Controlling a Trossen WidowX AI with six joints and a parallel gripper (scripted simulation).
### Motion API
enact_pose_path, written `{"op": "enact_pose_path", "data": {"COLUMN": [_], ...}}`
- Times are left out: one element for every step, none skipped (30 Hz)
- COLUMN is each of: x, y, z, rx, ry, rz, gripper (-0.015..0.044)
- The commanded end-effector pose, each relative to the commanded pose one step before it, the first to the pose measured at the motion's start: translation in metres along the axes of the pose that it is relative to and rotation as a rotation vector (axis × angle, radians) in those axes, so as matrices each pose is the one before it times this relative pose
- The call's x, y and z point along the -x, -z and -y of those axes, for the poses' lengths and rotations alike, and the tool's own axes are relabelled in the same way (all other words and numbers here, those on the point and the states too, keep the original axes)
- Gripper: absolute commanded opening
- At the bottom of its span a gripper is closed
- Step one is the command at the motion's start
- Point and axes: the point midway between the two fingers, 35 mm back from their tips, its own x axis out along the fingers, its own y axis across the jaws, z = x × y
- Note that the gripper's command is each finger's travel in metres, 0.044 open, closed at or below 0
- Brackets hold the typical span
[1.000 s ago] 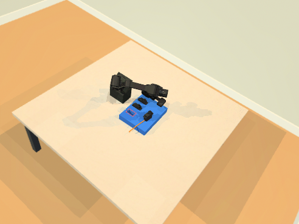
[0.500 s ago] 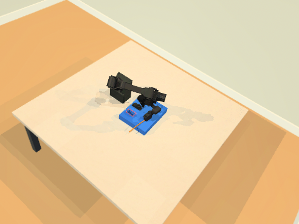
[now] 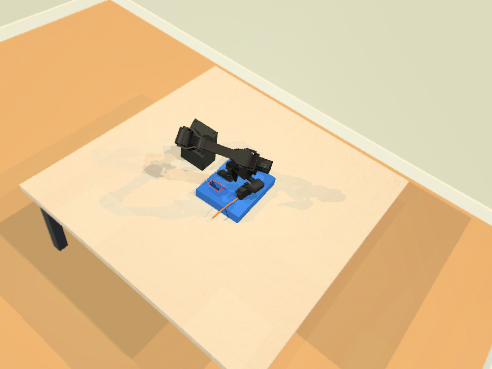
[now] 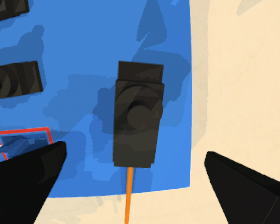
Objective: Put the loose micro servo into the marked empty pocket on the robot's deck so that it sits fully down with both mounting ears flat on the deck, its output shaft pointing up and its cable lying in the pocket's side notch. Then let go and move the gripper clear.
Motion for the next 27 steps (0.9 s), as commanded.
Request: {"op": "enact_pose_path", "data": {"x": [-0.00638,-0.00159,-0.0016,-0.0016,-0.0016,-0.0016,-0.0016,-0.00159,-0.00127,-0.00077,-0.00026,0.0,0.0,0.0,0.0,0.0,0.0,0.0,0.0,0.0,0.0,0.0,0.0,0.0,0.0,0.0,0.0], "y": [0.00025,0.0,0.00001,0.00002,0.00002,0.00003,0.00003,0.00004,0.00003,0.00002,0.00001,0.0,0.0,0.0,0.0,0.0,0.0,0.0,0.0,0.0,0.0,0.0,0.0,0.0,0.0,0.0,0.0], "z": [-0.00154,0.00001,0.0,0.0,-0.00001,-0.00002,-0.00003,-0.00004,-0.00004,-0.00002,-0.00001,0.0,0.0,0.0,0.0,0.0,0.0,0.0,0.0,0.0,0.0,0.0,0.0,0.0,0.0,0.0,0.0], "rx": [0.0061,0.0,0.0,0.0,0.0,0.0,0.0,0.0,0.0,0.0,0.0,0.0,0.0,0.0,0.0,0.0,0.0,0.0,0.0,0.0,0.0,0.0,0.0,0.0,0.0,0.0,0.0], "ry": [-0.00281,0.00002,0.00002,0.00002,0.00002,0.00002,0.00002,0.00002,0.00002,0.00001,0.0,0.0,0.0,0.0,0.0,0.0,0.0,0.0,0.0,0.0,0.0,0.0,0.0,0.0,0.0,0.0,0.0], "rz": [-0.0056,-0.00005,-0.00006,-0.00007,-0.00008,-0.00009,-0.0001,-0.00012,-0.0001,-0.00007,-0.00002,0.0,0.0,0.0,0.0,0.0,0.0,0.0,0.0,0.0,0.0,0.0,0.0,0.0,0.0,0.0,0.0], "gripper": [0.044,0.044,0.044,0.044,0.044,0.044,0.044,0.044,0.044,0.044,0.044,0.0414,0.0387,0.0361,0.0335,0.0309,0.0282,0.0256,0.023,0.0204,0.0177,0.0151,0.0125,0.0118,0.0112,0.0105,0.0098]}}
